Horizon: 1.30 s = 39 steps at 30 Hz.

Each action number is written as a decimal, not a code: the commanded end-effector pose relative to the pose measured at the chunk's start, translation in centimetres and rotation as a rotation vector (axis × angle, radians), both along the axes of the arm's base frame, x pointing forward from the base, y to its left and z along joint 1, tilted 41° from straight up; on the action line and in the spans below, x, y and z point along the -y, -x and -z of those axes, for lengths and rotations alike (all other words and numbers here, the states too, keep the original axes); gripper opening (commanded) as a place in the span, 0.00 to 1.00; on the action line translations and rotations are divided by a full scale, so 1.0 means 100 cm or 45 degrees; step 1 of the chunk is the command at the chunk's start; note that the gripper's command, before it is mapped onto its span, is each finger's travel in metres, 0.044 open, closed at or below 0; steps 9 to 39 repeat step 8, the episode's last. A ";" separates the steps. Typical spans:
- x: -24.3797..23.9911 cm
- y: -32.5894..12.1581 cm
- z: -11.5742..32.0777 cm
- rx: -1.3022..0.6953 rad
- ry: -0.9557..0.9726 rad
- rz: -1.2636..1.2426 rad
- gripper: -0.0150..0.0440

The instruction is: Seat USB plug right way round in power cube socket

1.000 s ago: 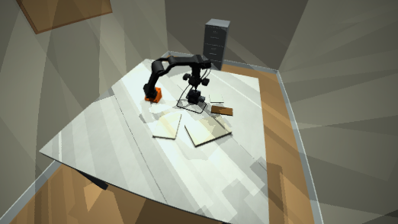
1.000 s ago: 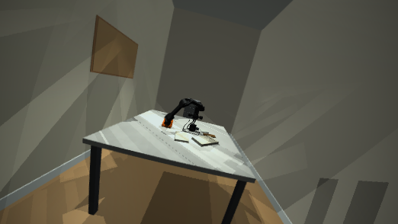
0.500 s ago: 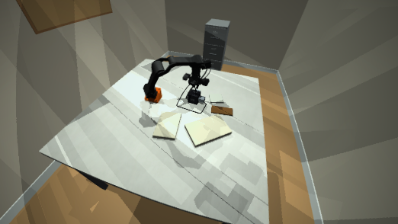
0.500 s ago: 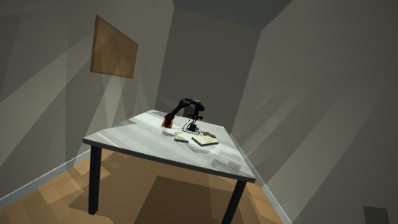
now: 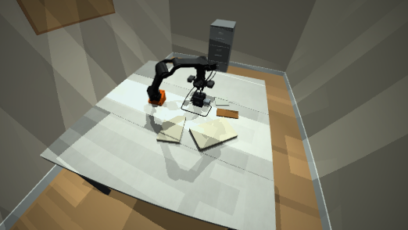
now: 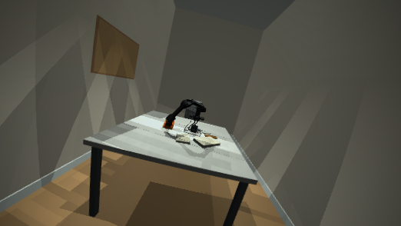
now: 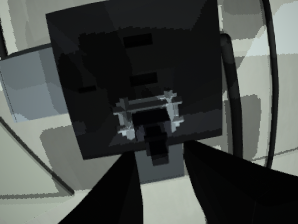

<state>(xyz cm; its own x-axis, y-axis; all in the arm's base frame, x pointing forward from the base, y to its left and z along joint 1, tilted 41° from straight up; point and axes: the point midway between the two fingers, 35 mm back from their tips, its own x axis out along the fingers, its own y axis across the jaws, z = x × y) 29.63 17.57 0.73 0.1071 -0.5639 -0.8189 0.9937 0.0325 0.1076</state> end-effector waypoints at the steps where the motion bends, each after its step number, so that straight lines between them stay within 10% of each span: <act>1: -0.002 0.000 -0.003 0.001 -0.001 0.001 0.42; 39: -0.007 0.001 -0.008 0.001 -0.001 0.001 0.42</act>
